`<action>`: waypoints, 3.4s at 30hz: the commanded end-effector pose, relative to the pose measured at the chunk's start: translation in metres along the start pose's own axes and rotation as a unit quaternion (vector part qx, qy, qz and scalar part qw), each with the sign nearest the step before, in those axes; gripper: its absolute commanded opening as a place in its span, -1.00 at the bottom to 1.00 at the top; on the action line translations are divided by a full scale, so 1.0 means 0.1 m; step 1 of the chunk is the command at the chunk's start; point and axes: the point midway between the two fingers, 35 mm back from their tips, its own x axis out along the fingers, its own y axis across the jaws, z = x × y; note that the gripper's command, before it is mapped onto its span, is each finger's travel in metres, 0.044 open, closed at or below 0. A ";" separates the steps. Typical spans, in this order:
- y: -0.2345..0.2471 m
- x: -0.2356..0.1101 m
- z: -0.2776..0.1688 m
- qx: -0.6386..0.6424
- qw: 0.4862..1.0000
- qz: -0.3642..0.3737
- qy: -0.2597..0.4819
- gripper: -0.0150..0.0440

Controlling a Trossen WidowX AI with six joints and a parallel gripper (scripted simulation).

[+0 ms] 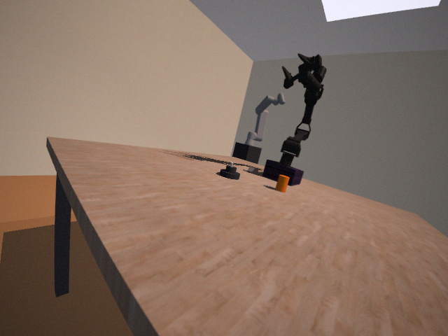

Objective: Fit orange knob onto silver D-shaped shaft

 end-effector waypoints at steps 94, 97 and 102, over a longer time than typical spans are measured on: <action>-0.93 -1.04 -5.03 0.073 0.595 -0.469 0.648 1.00; -0.95 -1.06 -5.06 0.073 0.595 -0.469 0.648 1.00; -0.95 -1.06 -5.06 0.073 0.595 -0.469 0.648 0.64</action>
